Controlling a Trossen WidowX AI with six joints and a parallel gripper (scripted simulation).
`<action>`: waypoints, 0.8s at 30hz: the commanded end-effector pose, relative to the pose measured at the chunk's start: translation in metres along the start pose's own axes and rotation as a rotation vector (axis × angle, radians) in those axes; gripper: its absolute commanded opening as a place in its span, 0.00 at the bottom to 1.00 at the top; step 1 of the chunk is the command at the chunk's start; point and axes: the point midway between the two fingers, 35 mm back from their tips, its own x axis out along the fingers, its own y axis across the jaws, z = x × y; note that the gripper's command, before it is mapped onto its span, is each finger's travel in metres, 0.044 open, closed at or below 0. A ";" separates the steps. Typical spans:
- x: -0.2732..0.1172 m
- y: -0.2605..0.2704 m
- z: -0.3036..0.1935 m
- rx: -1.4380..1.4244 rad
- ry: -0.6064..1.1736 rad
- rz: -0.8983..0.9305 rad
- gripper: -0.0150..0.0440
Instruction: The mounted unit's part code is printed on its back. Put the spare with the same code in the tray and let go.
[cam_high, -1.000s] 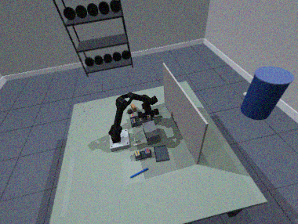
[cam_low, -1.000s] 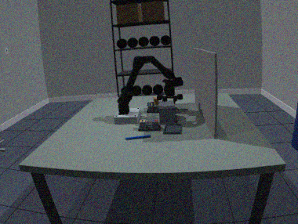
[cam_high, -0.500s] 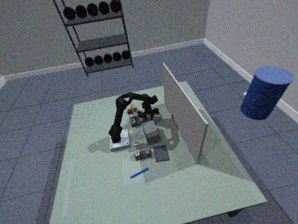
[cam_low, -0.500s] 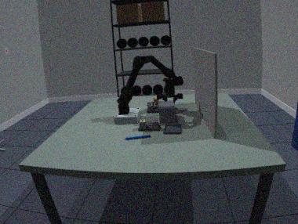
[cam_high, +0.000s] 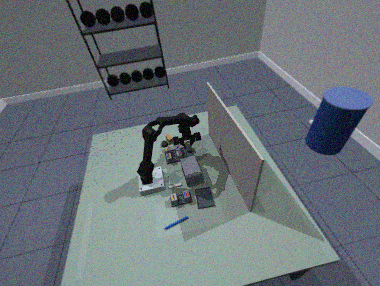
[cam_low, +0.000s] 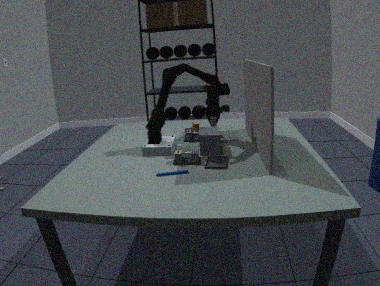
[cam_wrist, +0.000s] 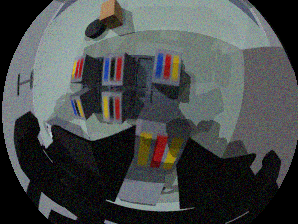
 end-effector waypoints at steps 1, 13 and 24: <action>-0.010 -0.002 0.000 0.001 -0.003 -0.004 0.25; -0.068 -0.004 -0.004 0.004 -0.003 -0.004 0.25; -0.075 -0.017 -0.028 0.010 -0.005 -0.002 0.25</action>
